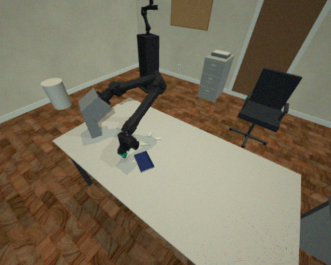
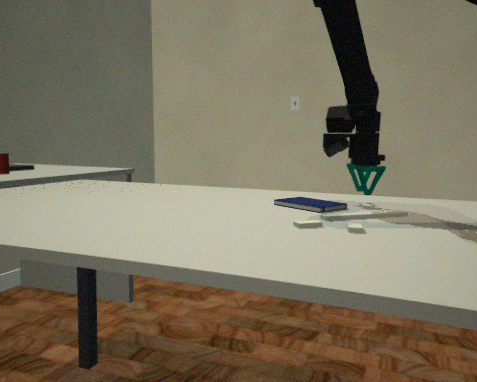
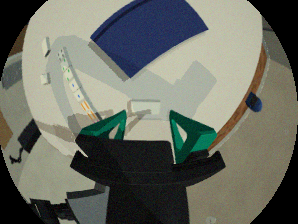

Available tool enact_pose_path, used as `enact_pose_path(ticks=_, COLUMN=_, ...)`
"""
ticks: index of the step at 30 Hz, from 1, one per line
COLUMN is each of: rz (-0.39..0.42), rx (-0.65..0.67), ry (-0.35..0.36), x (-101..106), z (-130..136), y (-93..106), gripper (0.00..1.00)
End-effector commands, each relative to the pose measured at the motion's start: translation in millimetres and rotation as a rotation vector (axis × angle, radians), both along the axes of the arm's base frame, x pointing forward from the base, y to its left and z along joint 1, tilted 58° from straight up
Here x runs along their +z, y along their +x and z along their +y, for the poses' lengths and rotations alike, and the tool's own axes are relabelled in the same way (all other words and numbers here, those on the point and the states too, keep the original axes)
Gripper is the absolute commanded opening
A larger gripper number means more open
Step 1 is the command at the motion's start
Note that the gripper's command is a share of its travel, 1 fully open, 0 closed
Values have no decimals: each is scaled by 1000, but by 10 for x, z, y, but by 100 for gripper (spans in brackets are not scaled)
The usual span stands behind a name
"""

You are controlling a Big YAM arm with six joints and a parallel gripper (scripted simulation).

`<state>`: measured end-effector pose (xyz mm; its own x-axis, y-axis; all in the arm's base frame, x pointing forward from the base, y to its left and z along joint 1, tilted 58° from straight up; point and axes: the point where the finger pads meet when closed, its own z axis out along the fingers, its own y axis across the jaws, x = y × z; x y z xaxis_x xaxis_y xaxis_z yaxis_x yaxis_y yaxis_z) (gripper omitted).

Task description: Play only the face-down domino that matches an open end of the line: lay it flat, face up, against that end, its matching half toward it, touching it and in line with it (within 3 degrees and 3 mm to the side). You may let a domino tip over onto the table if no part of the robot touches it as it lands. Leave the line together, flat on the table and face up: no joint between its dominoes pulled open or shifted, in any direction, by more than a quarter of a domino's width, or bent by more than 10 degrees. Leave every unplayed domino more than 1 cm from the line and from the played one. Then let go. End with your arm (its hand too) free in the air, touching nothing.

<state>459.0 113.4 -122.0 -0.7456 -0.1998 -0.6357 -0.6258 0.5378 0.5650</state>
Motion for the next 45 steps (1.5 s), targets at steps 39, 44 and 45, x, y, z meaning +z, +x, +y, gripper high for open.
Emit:
enact_pose_path(ticks=39, rz=47, rx=10, ry=9, x=-177, z=245, y=-83, gripper=70)
enact_pose_path(ticks=44, rz=32, rx=-11, ry=10, x=-95, z=123, y=-4, gripper=70)
enact_pose_path(ticks=45, rz=34, rx=-8, ry=9, x=-107, z=139, y=-18, gripper=70)
